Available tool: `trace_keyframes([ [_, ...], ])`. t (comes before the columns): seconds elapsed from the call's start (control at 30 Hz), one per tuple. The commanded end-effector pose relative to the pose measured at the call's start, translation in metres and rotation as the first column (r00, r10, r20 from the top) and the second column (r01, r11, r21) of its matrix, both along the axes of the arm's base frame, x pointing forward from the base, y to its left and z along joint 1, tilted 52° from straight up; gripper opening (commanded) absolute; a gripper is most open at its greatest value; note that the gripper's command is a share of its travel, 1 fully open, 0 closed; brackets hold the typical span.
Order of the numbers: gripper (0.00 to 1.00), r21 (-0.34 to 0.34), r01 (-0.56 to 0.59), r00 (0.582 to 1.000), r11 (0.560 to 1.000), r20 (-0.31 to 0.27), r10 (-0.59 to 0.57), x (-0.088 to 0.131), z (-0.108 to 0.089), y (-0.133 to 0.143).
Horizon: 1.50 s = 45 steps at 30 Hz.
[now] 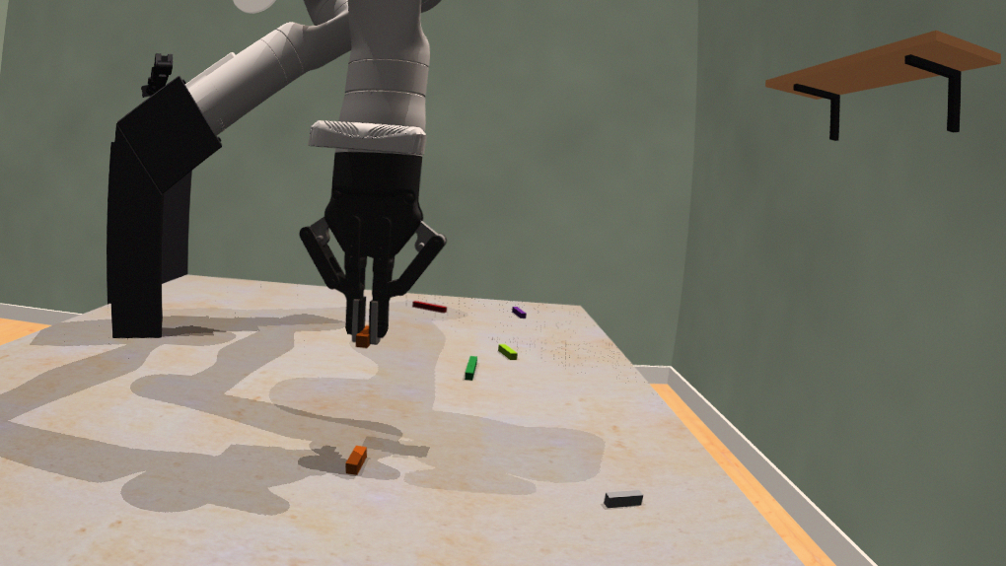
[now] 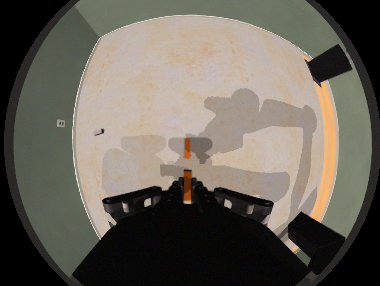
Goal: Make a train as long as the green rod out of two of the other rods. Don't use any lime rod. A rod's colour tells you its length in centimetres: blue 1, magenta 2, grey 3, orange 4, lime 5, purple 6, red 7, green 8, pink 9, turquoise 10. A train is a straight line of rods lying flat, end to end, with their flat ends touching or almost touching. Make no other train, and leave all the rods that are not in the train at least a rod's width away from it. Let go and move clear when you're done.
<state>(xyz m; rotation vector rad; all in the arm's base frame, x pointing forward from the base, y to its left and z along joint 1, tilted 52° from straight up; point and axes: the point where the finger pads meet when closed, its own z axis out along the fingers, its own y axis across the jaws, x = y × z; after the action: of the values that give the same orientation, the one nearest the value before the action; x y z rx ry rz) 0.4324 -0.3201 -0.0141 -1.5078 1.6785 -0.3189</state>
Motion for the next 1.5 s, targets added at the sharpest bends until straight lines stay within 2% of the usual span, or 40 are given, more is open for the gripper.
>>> trace_keyframes([
  [0.0, 0.05, -0.001, 0.001, 1.000, 1.000, 0.000, -0.001, 0.001, 0.000, 0.000],
  [0.27, 0.05, -0.001, 0.000, 1.000, 1.000, -0.001, 0.000, 0.010, -0.008, 0.004],
  [0.77, 0.05, 0.000, 0.000, 1.000, 1.000, -0.001, 0.000, 0.055, -0.047, 0.024],
  [1.03, 0.05, 0.000, 0.000, 1.000, 1.000, -0.001, 0.000, 0.062, -0.053, 0.028],
  [1.47, 0.05, -0.001, 0.000, 1.000, 1.000, -0.001, 0.000, 0.063, -0.054, 0.028],
])
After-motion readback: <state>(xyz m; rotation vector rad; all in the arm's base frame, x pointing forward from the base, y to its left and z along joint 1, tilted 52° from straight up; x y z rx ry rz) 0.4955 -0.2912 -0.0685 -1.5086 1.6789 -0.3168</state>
